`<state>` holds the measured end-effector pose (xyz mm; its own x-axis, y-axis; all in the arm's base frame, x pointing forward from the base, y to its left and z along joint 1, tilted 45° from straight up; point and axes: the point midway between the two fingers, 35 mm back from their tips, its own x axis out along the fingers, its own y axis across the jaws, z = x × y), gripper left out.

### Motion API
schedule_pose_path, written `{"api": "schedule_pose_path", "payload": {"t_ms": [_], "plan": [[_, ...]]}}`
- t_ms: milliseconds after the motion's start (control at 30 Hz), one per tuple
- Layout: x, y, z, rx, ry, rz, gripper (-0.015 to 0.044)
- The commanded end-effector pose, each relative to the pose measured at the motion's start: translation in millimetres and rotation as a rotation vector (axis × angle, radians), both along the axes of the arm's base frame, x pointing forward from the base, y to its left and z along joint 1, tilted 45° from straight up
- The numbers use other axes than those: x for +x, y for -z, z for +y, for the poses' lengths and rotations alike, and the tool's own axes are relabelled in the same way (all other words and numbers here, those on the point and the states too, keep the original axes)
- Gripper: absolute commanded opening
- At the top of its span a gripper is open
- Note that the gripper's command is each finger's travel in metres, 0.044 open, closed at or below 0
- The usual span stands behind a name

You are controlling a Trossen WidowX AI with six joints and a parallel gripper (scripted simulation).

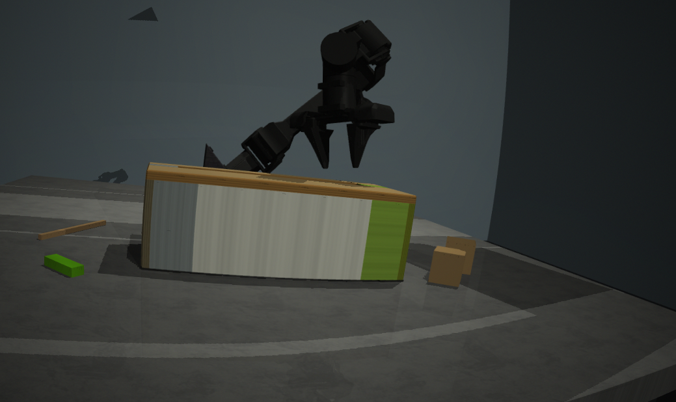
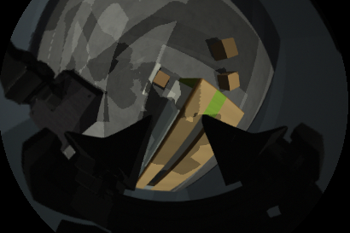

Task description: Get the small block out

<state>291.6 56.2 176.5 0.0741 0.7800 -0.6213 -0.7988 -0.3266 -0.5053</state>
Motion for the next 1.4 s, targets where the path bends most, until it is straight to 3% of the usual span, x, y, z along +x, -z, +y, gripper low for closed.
{"api": "schedule_pose_path", "payload": {"t_ms": [0, 167, 233, 633, 900, 1367], "plan": [[-15.6, -14.7, 6.8, -0.113, -0.195, -0.433, 0.0285], [-33.0, -29.5, 14.5, -0.277, -0.427, -0.921, 0.0285], [-35.4, -31.4, 15.5, -0.302, -0.459, -0.986, 0.0285], [-34.9, -29.7, 16.9, -0.303, -0.460, -0.986, 0.0285], [-34.3, 33.5, 79.7, -0.300, -0.457, -0.990, 0.0285], [-33.9, 43.8, 89.5, -0.300, -0.458, -0.989, 0.0285]]}}
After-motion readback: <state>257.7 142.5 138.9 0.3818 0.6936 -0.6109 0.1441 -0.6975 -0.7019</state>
